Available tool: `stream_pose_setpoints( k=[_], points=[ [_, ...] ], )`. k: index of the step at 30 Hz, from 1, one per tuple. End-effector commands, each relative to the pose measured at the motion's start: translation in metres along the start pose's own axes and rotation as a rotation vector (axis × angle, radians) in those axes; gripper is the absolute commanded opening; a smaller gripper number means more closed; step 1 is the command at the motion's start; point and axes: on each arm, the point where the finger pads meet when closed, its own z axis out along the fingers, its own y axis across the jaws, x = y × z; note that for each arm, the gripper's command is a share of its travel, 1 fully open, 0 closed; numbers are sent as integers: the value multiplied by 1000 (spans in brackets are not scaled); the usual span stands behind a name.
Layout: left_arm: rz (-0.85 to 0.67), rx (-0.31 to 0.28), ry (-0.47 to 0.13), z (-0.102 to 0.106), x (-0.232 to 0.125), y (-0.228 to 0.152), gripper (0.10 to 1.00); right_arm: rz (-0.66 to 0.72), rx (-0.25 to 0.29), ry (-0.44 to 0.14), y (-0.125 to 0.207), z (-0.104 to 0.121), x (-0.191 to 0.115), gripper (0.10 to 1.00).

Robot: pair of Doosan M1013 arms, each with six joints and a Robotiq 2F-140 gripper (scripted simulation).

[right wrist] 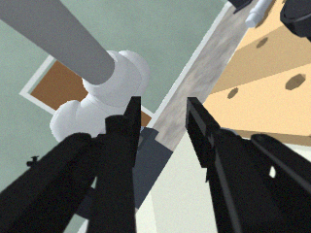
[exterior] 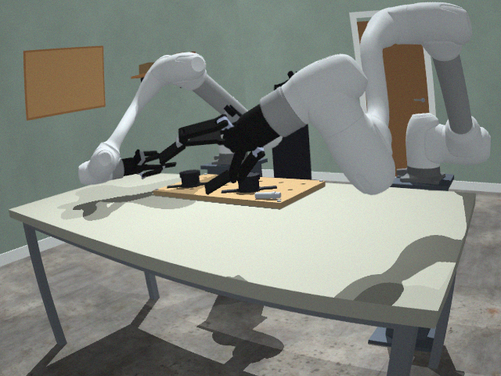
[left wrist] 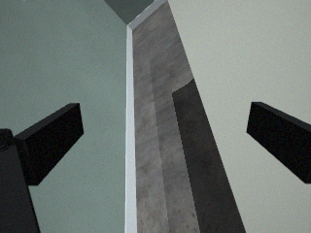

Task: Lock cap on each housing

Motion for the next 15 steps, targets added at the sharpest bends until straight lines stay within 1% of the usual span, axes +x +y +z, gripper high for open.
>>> stream_pose_setpoints(
  k=[1,3,6,10,11,15],
  points=[
    [-30,6,-23,-8,4,4,1000,12,-22,-26,2,5,4,339],
    [-77,15,-56,-18,8,11,1000,31,-55,-65,7,13,10,339],
    [-169,31,-122,-39,17,27,1000,69,-120,-141,15,29,21,339],
    [-269,47,-193,-60,26,43,1000,113,-194,-230,26,47,34,339],
    [-253,43,-182,-56,24,40,1000,110,-185,-221,24,46,33,339],
    [-262,44,-188,-58,25,41,1000,114,-193,-230,25,48,34,339]
  ],
)
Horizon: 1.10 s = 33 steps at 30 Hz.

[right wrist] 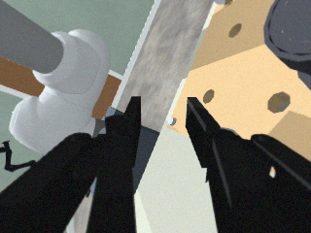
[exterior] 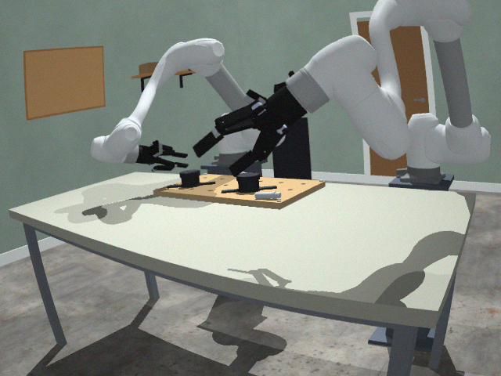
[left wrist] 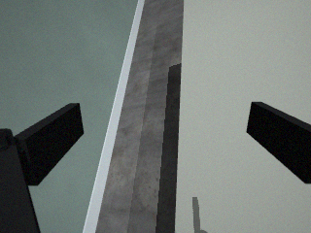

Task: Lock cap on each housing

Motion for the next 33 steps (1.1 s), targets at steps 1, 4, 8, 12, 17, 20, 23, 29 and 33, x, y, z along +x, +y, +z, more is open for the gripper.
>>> stream_pose_setpoints(
  k=[1,4,8,12,17,20,23,29,33],
  points=[
    [-29,4,-24,-7,2,4,1000,10,-21,-21,1,3,5,339],
    [-86,14,-65,-21,2,13,1000,33,-62,-69,4,12,15,339],
    [-160,26,-118,-38,3,26,1000,65,-116,-132,8,23,27,339],
    [-205,33,-152,-49,3,33,1000,86,-152,-175,11,31,36,339],
    [-234,38,-173,-56,4,38,1000,99,-175,-202,12,36,41,339],
    [-265,42,-193,-62,4,42,1000,111,-196,-224,14,40,46,339],
    [-296,47,-215,-70,4,47,1000,123,-218,-250,16,45,51,339],
    [-352,56,-255,-83,4,57,1000,147,-261,-299,19,54,61,339],
    [-371,59,-268,-87,4,60,1000,155,-274,-315,20,56,64,339]
  ],
)
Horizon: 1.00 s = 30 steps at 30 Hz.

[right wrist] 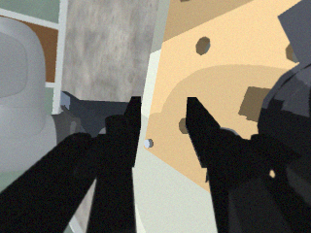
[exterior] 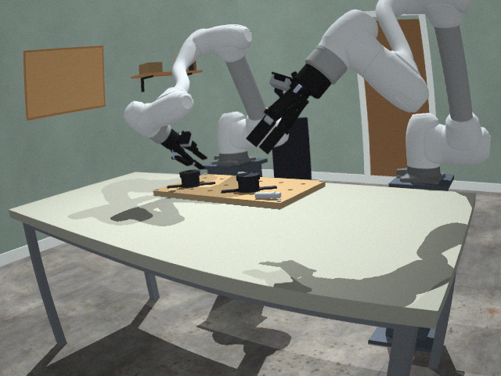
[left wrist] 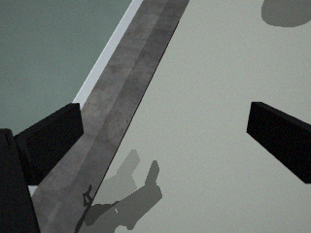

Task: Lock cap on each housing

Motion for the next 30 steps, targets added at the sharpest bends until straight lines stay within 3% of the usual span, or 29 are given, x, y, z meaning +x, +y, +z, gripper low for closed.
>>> stream_pose_setpoints(
  k=[1,30],
  points=[
    [-19,3,-17,-5,-1,2,1000,7,-14,-15,0,1,4,339],
    [-337,54,-241,-77,-35,43,1000,139,-243,-283,-4,33,71,339]
  ],
)
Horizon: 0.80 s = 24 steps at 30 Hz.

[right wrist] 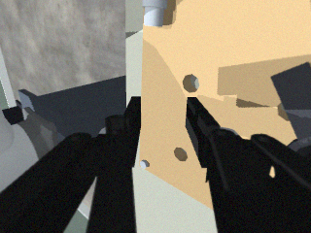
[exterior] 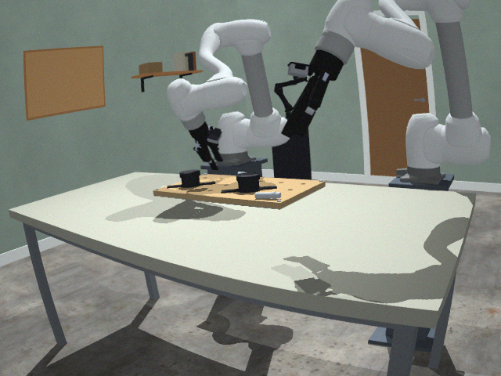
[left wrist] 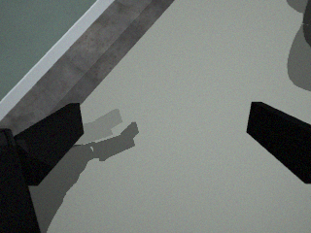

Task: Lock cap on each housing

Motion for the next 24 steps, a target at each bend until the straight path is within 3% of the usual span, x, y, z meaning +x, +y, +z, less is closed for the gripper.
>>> stream_pose_setpoints(
  k=[1,8,19,24],
  points=[
    [-43,8,-34,-9,-7,3,1000,17,-30,-35,-2,1,9,339],
    [-108,20,-77,-21,-19,7,1000,44,-73,-86,-6,3,23,339],
    [-310,56,-220,-63,-56,22,1000,127,-224,-259,-17,10,70,339],
    [-338,60,-239,-69,-61,24,1000,141,-240,-284,-19,12,76,339]
  ],
)
